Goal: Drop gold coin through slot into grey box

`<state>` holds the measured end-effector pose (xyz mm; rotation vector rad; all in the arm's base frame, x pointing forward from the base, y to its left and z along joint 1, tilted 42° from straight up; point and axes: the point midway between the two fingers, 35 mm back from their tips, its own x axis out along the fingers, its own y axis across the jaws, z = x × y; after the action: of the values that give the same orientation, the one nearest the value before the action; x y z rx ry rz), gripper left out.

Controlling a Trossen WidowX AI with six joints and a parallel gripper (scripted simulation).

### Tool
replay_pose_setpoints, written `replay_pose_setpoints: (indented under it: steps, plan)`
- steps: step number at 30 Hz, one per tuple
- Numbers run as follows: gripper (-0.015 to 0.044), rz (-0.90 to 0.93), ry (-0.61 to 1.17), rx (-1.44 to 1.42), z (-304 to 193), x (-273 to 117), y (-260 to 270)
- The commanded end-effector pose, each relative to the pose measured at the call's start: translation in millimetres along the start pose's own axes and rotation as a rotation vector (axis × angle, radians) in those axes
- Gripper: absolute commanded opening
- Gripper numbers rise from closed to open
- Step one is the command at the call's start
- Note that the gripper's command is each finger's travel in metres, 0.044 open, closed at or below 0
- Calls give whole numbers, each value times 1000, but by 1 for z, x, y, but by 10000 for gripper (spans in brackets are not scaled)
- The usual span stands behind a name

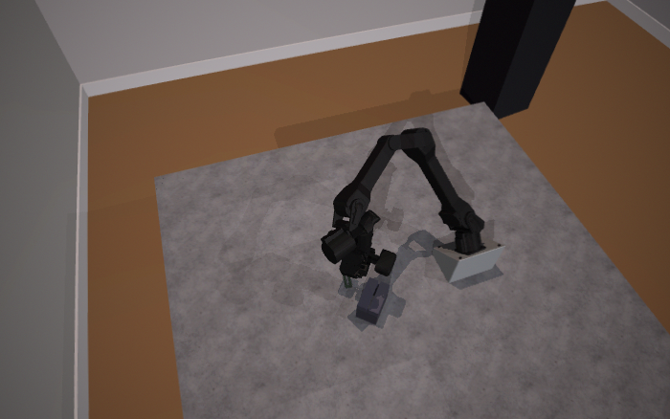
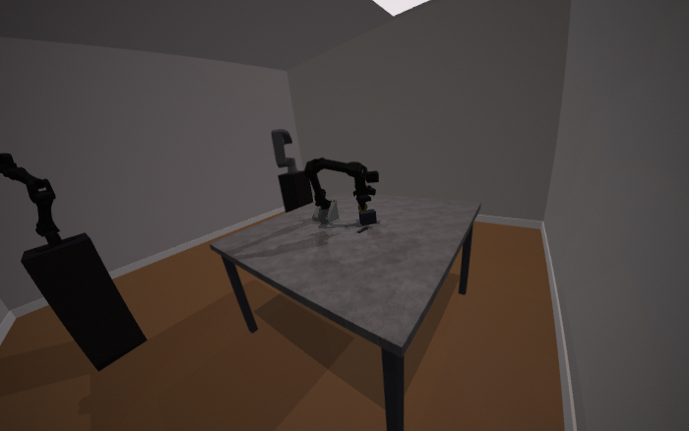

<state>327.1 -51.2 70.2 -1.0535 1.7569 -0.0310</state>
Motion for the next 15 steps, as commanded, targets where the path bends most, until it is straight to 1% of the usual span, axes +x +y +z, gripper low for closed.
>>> replay_pose_setpoints:
  steps: [1,15]
  plan:
    - [0,7,5,-1,8,2,12]
    - [0,8,5,-1,28,3,43]
